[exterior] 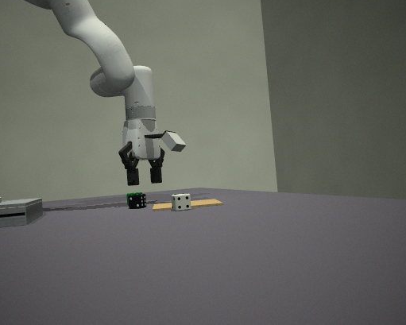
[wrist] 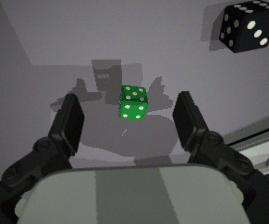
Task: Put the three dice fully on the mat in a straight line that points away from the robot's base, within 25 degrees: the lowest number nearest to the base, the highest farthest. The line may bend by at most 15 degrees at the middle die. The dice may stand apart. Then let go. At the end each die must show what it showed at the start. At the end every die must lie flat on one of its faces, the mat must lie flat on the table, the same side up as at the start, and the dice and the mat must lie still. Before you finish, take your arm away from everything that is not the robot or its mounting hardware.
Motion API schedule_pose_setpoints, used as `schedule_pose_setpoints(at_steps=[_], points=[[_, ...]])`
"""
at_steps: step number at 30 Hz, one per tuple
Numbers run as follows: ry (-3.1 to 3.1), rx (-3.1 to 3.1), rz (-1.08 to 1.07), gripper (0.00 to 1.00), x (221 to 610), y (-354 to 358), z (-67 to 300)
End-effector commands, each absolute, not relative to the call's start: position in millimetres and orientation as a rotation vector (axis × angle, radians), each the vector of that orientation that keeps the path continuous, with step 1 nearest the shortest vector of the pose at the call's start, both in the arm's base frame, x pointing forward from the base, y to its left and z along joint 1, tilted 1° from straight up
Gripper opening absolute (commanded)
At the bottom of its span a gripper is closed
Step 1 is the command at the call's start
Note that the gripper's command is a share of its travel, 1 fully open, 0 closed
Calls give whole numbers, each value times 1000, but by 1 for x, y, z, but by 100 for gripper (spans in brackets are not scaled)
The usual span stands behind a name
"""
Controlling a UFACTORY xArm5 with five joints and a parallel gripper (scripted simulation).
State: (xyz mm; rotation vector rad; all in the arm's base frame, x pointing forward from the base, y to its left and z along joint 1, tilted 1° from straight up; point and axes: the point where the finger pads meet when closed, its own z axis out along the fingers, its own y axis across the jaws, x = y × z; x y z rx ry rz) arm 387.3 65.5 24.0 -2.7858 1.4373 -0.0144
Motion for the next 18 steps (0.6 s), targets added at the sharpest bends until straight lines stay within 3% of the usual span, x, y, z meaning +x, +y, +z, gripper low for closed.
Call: schedule_pose_setpoints(at_steps=[1,18], points=[[1436,-2784,-19,100,389,66,27],[1436,-2784,-19,100,387,66,114]])
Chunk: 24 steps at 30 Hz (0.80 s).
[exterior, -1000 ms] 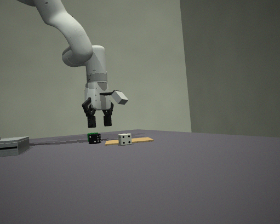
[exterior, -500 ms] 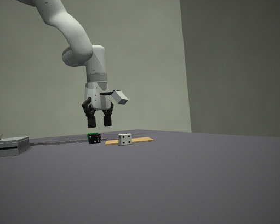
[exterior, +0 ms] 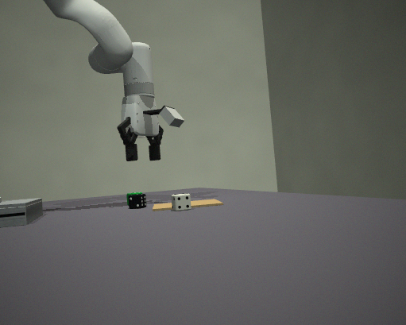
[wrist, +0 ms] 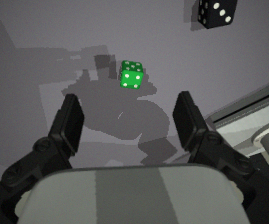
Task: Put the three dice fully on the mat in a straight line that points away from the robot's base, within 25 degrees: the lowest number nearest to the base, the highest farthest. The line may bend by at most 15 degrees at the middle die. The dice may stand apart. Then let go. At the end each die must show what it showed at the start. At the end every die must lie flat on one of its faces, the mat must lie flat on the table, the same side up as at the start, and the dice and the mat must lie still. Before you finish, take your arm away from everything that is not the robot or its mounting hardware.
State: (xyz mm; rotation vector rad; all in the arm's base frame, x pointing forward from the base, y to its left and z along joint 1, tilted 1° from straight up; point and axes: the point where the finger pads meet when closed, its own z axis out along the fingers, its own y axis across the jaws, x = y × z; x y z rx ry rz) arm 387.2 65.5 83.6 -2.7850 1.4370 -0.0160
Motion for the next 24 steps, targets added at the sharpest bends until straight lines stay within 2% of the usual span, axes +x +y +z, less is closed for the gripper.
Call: schedule_pose_setpoints(at_steps=[1,15,24], points=[[1436,-2784,-19,100,387,66,118],[1435,-2785,-19,100,387,65,124],[1228,-2885,-22,100,356,-4,122]])
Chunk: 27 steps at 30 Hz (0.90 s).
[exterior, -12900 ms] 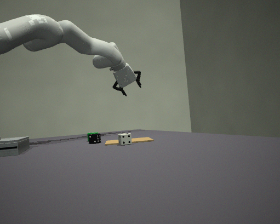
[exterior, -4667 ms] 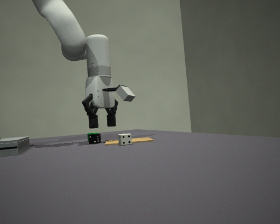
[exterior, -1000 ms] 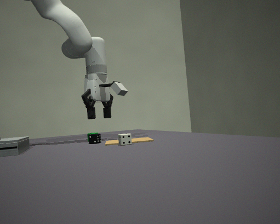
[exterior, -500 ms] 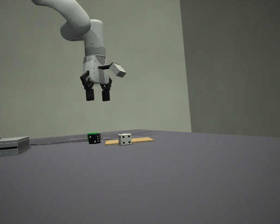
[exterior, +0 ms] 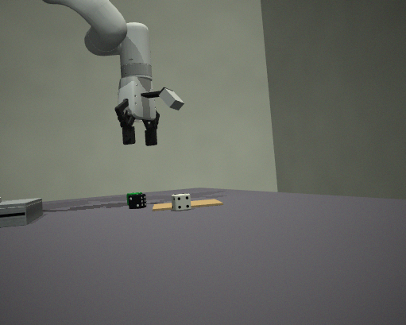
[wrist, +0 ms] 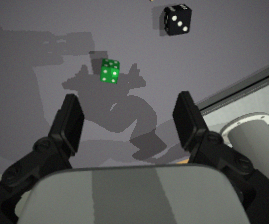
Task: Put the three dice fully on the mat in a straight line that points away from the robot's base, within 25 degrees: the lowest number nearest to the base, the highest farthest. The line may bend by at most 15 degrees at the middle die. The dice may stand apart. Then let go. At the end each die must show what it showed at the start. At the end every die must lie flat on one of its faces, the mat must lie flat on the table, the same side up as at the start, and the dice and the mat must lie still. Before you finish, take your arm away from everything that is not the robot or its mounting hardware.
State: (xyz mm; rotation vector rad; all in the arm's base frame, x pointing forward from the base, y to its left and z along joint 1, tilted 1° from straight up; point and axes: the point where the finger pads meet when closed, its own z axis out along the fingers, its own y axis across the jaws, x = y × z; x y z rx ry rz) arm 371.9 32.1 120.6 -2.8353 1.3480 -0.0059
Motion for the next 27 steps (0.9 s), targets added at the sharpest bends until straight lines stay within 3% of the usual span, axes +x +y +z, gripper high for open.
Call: schedule_pose_setpoints(at_steps=[1,9,27], points=[[1228,-2885,-22,100,356,-4,122],[1117,-2932,-23,100,335,-35,119],[1115,-2933,-23,100,335,-36,119]])
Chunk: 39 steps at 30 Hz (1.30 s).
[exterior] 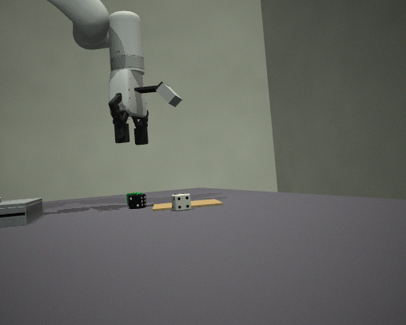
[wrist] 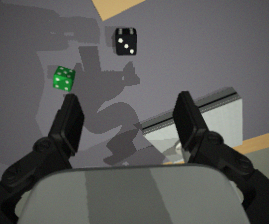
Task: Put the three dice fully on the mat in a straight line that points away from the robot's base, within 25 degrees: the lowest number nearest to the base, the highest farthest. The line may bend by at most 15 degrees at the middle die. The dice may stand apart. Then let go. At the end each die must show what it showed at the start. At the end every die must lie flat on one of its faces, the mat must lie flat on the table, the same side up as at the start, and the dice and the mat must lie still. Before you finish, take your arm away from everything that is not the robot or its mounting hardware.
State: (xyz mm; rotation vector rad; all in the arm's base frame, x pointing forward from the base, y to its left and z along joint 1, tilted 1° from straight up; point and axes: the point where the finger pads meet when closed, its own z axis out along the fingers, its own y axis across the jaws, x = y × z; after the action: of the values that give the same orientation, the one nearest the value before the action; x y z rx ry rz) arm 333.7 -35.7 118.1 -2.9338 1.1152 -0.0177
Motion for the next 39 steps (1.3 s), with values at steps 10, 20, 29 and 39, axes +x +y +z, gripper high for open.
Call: schedule_pose_setpoints(at_steps=[10,20,29,39], points=[[1172,-2910,-23,100,335,-36,119],[1527,-2739,-22,100,335,-36,115],[1745,-2604,-21,100,335,-36,112],[2136,-2292,-19,100,336,-37,108]])
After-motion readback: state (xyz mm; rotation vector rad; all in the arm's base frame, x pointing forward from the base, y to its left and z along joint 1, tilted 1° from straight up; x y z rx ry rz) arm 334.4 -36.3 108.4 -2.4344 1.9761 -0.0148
